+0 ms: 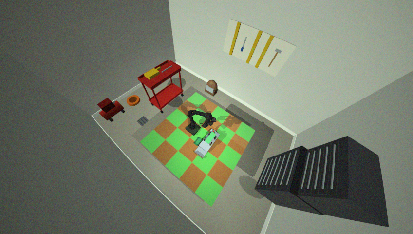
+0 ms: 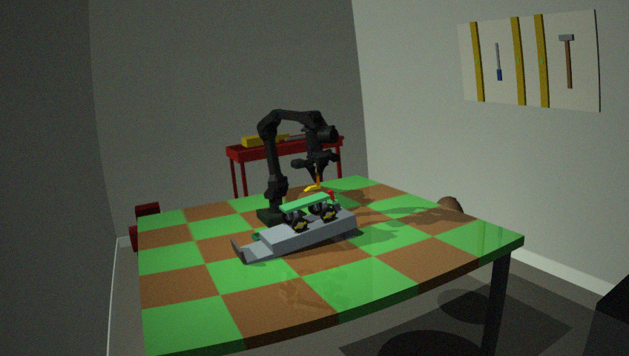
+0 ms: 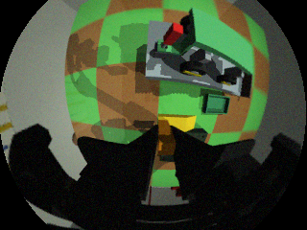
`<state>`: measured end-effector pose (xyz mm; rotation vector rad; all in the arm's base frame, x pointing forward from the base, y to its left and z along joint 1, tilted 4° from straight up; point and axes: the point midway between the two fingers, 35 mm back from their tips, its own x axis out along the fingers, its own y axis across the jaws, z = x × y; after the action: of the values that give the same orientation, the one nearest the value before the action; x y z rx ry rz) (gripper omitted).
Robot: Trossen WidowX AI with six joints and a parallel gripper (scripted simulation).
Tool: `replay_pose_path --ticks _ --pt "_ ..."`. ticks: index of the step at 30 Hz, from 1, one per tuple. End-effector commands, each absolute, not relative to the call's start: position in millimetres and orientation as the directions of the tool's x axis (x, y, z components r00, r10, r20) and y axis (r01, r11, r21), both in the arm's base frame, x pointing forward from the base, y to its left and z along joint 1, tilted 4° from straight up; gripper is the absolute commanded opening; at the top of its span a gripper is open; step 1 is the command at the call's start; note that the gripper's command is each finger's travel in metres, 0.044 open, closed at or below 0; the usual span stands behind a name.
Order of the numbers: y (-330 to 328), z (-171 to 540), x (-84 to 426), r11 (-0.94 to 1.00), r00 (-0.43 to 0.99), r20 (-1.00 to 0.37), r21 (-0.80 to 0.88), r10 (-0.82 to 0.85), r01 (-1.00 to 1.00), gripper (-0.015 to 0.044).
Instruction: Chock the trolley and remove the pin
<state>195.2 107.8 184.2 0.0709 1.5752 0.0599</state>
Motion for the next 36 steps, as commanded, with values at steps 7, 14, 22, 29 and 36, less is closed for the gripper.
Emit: replay_pose_path --ticks 7,14,22,29,36 --pt "107.3 184.4 195.4 0.943 -0.001 -0.997 0.074 0.079 0.323 0.0" --pt "107.3 184.4 195.4 0.9 -0.001 -0.997 0.071 0.078 0.43 0.0" --pt "107.4 184.4 195.4 0.756 -0.001 -0.997 0.058 0.078 0.652 0.0" --pt "107.4 184.4 195.5 0.581 -0.002 -0.997 0.043 0.077 0.813 0.0" --pt "107.4 184.4 195.5 0.367 -0.002 -0.997 0.026 0.076 0.93 0.0"
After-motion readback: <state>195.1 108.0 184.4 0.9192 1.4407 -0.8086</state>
